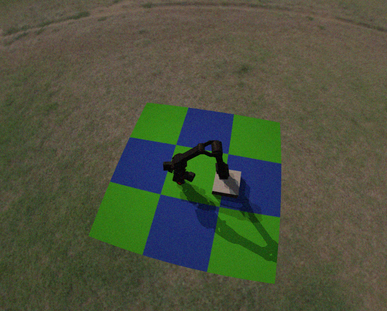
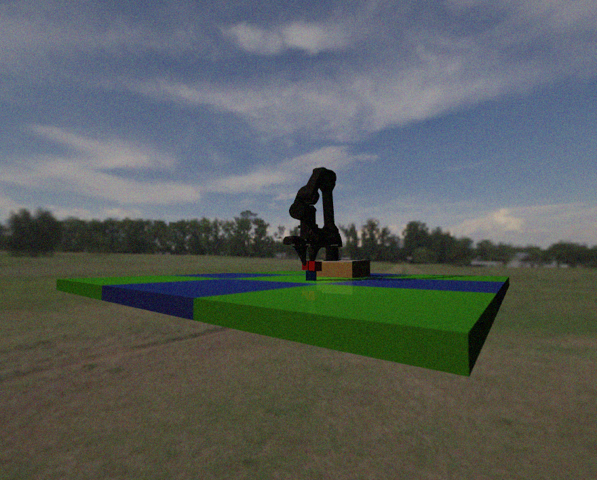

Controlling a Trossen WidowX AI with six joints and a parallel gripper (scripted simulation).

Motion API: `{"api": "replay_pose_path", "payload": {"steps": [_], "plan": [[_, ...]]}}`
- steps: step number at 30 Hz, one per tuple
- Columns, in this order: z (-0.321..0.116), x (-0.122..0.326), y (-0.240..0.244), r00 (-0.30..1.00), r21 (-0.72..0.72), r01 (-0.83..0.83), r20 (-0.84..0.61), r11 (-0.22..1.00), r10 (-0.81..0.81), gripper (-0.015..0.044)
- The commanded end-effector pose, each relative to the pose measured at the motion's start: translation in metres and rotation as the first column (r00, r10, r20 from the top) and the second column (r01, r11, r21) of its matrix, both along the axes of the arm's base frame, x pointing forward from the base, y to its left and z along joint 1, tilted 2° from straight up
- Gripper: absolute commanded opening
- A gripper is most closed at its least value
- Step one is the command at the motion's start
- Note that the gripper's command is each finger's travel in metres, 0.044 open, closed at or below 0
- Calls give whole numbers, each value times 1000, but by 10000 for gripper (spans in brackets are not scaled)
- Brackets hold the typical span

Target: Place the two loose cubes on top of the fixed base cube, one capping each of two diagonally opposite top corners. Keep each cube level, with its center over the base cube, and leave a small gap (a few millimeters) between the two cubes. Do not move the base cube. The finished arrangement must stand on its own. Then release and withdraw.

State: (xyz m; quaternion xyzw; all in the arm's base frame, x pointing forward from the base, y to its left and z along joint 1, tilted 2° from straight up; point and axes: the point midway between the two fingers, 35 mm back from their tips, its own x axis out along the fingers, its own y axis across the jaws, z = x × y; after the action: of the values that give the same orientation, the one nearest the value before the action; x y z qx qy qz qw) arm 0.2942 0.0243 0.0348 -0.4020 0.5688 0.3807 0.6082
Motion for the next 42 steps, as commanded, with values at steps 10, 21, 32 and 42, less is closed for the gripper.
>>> {"api": "replay_pose_path", "payload": {"steps": [10,21,32,42], "plan": [[0,0,-1,1000,-5,-2,1,1000,2,205],[15,-1,0,1000,0,0,0,1000,0,205],[28,-2,0,1000,0,0,0,1000,0,205],[39,-2,0,1000,0,0,0,1000,0,205]]}}
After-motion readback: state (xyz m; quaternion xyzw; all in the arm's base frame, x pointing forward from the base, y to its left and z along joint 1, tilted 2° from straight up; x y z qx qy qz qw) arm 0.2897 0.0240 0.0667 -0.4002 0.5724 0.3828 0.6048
